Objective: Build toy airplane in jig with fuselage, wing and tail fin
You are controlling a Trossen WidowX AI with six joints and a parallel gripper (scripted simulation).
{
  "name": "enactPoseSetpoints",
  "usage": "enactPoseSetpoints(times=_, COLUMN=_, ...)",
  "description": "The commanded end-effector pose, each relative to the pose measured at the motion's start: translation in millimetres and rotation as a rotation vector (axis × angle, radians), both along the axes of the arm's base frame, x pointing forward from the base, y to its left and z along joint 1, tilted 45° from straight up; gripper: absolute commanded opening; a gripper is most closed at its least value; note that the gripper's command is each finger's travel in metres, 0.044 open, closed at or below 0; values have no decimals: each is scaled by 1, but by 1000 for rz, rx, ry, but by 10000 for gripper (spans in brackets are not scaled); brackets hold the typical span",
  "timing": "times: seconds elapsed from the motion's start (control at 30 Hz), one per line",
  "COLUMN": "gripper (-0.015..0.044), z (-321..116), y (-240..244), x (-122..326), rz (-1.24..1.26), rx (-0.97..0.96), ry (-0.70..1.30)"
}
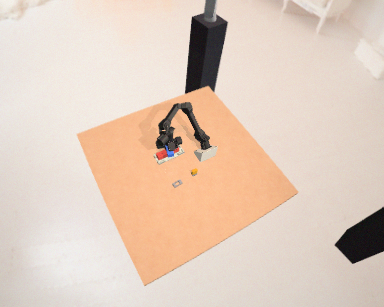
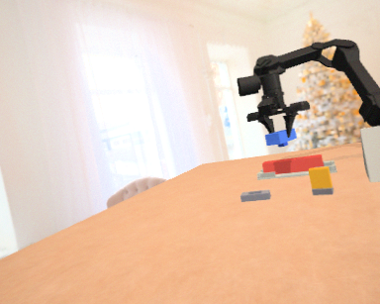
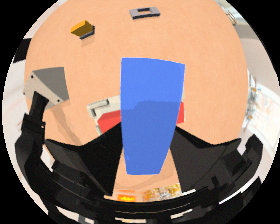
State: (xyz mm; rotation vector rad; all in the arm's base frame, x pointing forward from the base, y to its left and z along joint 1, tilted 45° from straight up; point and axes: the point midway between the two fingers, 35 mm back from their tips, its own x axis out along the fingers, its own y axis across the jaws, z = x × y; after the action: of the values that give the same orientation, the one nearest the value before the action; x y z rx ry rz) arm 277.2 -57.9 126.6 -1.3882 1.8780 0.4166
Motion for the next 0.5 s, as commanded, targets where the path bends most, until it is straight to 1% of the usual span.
enactPoseSetpoints(times=0.0, gripper=0, z=4, y=-7, x=-10, rz=45, rx=2, ry=41)
enactPoseSetpoints(times=0.47, gripper=0, z=13, y=-29, x=-41, rz=191, rx=18, ry=188)
